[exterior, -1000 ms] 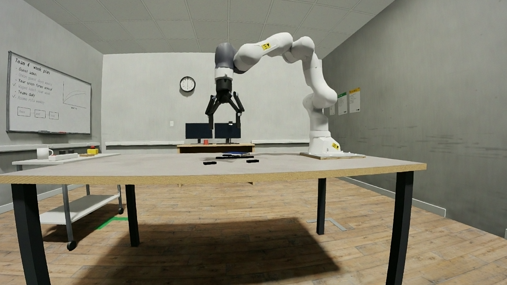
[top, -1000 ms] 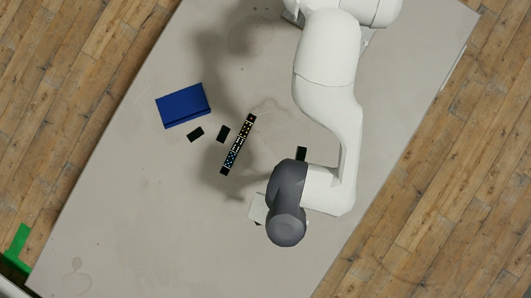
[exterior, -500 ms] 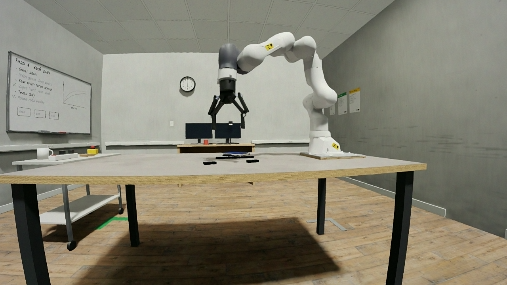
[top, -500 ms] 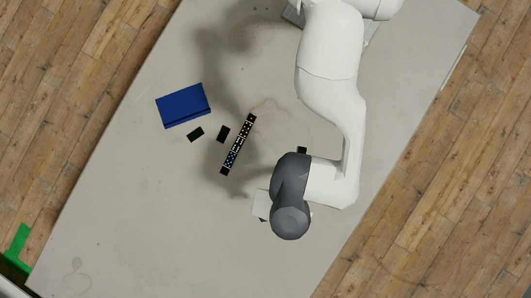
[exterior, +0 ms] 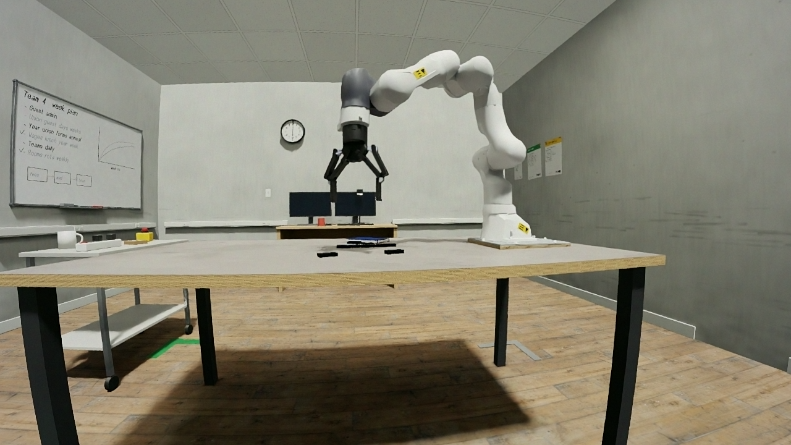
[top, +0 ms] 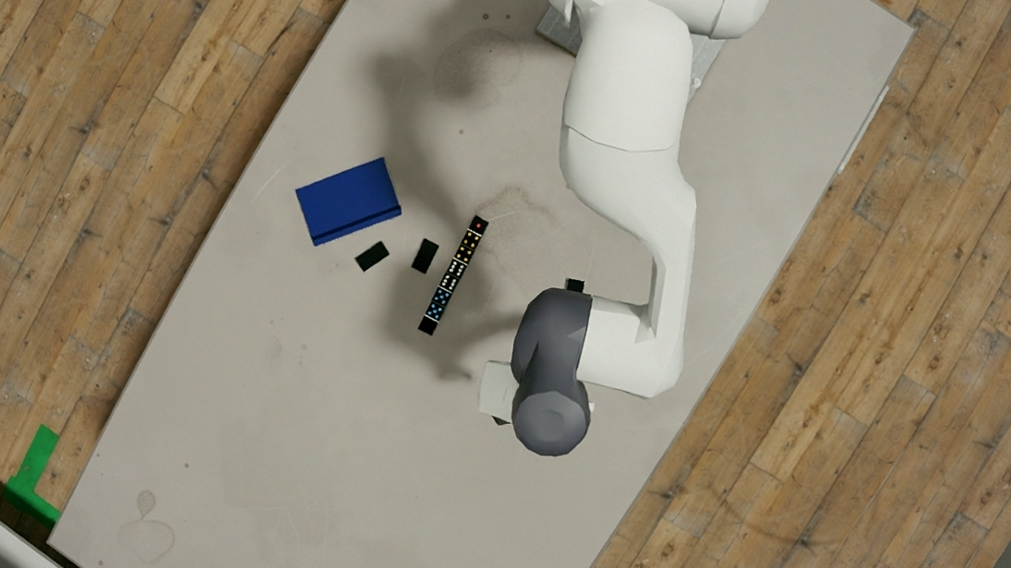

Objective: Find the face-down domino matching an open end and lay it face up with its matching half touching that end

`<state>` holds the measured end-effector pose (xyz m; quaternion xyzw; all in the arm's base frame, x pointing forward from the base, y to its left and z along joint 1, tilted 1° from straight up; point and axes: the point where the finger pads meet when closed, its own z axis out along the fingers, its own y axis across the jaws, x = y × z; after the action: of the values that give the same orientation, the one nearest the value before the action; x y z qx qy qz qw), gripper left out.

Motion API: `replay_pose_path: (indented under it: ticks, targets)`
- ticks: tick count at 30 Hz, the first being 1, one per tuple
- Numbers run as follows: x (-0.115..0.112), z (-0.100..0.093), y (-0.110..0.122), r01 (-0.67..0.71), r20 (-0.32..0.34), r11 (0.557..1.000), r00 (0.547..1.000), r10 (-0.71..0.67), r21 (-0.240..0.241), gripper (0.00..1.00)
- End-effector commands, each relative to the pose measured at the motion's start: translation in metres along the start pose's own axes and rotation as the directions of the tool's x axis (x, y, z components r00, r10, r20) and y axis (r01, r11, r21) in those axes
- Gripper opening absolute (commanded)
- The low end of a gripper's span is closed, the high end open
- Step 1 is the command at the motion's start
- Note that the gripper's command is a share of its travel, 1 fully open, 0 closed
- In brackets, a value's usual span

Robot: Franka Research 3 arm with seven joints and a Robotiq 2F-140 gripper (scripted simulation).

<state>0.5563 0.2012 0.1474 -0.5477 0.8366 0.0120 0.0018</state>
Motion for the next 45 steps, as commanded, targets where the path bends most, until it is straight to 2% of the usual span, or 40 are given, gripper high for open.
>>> replay_pose_path:
  ticks: [1,3,4,28,30,32,34,37,40,44,45]
  targets:
    - [-0.001,-0.001,-0.001,0.013,0.005,1.0,1.0,-0.013,0.002,1.0]
    - [-0.001,-0.001,-0.001,0.013,0.005,1.0,1.0,-0.013,0.002,1.0]
    - [0.009,0.002,0.014,0.129,0.003,0.992,0.992,-0.129,0.002,1.0]
    - [0.009,0.002,0.014,0.129,0.003,0.992,0.992,-0.129,0.002,1.0]
    - [0.029,0.008,0.041,0.339,-0.003,0.941,0.941,-0.339,0.001,1.0]
    - [0.029,0.008,0.041,0.339,-0.003,0.941,0.941,-0.339,0.001,1.0]
    - [0.046,0.014,0.064,0.475,-0.011,0.88,0.88,-0.475,-0.002,1.0]
    - [0.064,0.021,0.087,0.551,-0.025,0.835,0.834,-0.551,-0.012,1.0]
    - [0.071,0.024,0.096,0.622,-0.031,0.783,0.782,-0.622,-0.016,1.0]
    - [0.071,0.024,0.097,0.702,-0.02,0.712,0.712,-0.702,-0.006,1.0]
    - [0.071,0.024,0.097,0.702,-0.02,0.712,0.712,-0.702,-0.006,1.0]
